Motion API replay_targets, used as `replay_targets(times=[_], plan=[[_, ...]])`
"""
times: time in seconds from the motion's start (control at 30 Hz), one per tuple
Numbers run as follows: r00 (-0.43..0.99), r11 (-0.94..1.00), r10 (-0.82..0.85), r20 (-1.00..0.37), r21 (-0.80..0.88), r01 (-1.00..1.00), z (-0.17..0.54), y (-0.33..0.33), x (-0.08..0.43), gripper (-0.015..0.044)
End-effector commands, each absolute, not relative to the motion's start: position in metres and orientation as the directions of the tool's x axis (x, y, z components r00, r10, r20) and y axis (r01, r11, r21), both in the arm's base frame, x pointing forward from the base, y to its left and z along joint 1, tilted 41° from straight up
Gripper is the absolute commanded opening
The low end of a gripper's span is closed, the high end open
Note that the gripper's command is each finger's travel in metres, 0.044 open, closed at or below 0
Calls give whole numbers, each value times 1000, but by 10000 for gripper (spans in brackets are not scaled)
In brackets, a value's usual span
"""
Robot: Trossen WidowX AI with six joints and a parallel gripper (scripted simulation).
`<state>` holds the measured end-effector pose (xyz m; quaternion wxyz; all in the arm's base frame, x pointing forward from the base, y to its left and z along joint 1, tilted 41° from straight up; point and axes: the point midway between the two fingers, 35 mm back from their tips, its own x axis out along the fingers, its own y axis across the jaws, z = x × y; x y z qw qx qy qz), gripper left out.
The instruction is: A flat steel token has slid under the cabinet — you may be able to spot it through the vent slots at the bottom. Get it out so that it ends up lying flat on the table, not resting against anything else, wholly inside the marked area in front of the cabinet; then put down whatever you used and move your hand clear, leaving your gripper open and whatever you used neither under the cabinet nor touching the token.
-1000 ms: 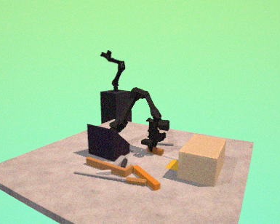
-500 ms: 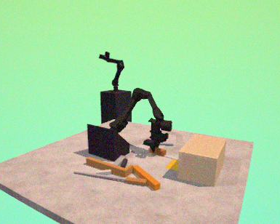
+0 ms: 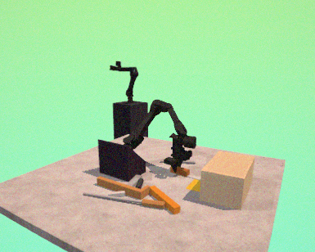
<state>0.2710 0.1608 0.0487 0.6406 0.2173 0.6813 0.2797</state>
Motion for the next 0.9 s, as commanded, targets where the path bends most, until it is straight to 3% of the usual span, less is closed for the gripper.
replay_targets(times=[0.0, 0.87], plan=[[-83, 747, 656, -750, 661, -65, 49, 161, 278, 0], [-82, 747, 657, -750, 661, -67, 48, 164, 306, 0]])
